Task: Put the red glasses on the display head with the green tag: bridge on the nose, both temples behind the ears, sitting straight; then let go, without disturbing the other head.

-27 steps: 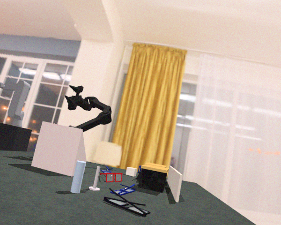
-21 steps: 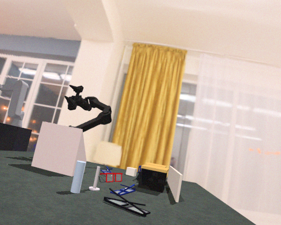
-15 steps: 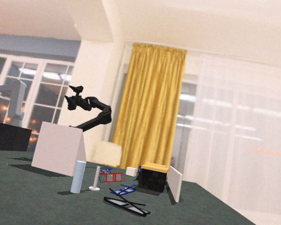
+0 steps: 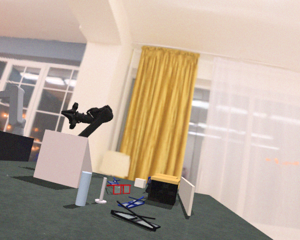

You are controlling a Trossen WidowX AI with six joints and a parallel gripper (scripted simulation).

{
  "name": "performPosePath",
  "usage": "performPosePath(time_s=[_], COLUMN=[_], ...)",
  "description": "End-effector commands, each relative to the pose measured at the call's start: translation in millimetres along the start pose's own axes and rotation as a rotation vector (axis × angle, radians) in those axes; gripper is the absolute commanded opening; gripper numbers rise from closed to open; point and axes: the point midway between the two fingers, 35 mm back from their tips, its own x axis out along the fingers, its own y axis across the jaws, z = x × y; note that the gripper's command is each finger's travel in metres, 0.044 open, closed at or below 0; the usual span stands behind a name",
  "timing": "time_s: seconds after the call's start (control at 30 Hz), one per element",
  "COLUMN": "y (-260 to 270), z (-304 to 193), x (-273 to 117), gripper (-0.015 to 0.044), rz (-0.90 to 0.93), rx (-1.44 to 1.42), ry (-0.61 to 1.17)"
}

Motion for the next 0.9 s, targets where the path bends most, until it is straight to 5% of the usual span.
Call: performPosePath(time_s=[0.0, 0.43, 0.87], y=[-24.2, -131.2, -243.0], z=[45.0, 144.1, 143.4], x=[-10.3, -103.6, -232.4], gripper=[0.0000, 0.0000, 0.0000], rz=[-0.061, -0.214, -0.300], rx=[0.112, 0.483, 0.838], ry=[-0.144, -0.596, -0.983])
